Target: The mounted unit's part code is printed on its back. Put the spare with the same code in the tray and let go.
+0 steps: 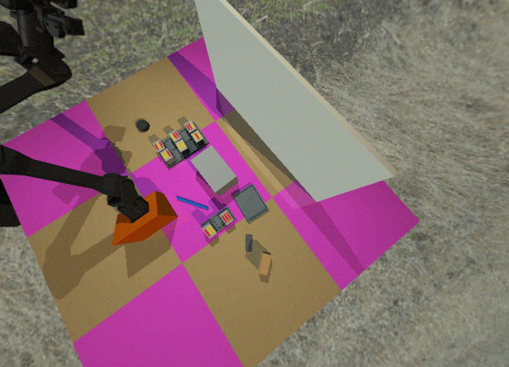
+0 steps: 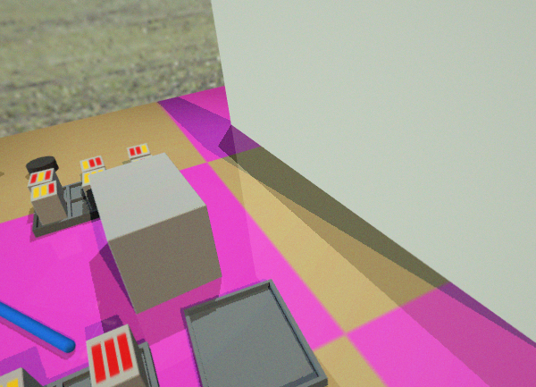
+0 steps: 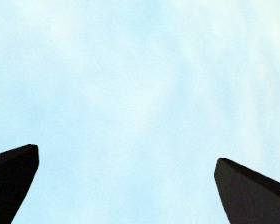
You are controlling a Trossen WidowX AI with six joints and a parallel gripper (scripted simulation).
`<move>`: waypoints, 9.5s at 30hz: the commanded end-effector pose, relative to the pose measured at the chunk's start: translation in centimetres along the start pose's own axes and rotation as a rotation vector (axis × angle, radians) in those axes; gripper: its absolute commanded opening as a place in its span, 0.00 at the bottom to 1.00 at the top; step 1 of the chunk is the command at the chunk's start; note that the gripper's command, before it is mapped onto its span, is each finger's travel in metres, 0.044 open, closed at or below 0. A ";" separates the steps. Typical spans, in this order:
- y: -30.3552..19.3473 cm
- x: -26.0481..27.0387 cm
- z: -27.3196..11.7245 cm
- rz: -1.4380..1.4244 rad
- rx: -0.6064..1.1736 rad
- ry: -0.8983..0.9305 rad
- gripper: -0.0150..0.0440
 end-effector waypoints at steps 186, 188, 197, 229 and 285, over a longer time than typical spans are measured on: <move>58.3 26.5 -27.1 -0.296 -1.215 -2.027 0.76; 58.3 26.5 -27.1 -0.296 -1.215 -2.027 0.76; 58.3 26.5 -26.9 -0.302 -1.211 -2.032 0.58; 54.3 30.1 -21.8 -0.299 -1.217 -2.028 0.25; 56.6 30.2 -8.6 -0.303 -1.214 -2.026 0.25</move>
Point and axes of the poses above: the point midway between the two fingers, 35 mm back from their tips, its own z axis out along the fingers, its own x axis across the jaws, y = z × x, the point moved 6 cm from there along -z, back along the fingers, and after that the axes turned 8 degrees about z, right-handed, at the moved point
